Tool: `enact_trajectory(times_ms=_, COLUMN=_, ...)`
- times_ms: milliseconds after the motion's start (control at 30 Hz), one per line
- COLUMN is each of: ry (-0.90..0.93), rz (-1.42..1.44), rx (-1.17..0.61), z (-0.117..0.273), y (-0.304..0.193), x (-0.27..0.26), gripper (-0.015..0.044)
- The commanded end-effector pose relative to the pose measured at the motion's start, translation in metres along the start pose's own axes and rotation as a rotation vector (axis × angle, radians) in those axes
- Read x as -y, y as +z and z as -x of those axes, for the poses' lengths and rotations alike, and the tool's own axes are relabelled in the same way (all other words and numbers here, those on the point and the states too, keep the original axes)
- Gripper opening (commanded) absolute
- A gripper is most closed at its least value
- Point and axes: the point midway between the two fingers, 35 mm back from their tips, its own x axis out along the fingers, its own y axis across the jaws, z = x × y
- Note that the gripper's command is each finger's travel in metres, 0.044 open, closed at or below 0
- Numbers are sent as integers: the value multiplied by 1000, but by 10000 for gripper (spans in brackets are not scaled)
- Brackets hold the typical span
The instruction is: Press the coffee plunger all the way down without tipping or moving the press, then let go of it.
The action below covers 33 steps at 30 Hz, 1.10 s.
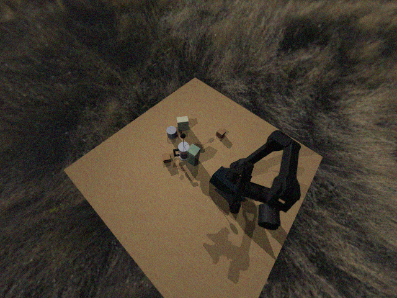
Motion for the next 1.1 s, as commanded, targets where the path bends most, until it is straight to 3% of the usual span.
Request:
enact_trajectory(times_ms=0, ry=-1, rz=-24, rx=5, z=-2, y=0, x=-1, gripper=426)
enact_trajectory(times_ms=133, ry=4, rz=-282, rx=58, z=-23, y=4, x=-11, gripper=440)
enact_trajectory(times_ms=433, ry=168, rz=-1463, rx=256, z=-107, y=29, x=-55, gripper=440)
enact_trajectory(times_ms=767, ry=379, rz=-2190, rx=261, z=-151, y=51, x=-86, gripper=440)
enact_trajectory(times_ms=1067, ry=609, rz=-2792, rx=163, z=-183, y=75, x=-115, gripper=440)
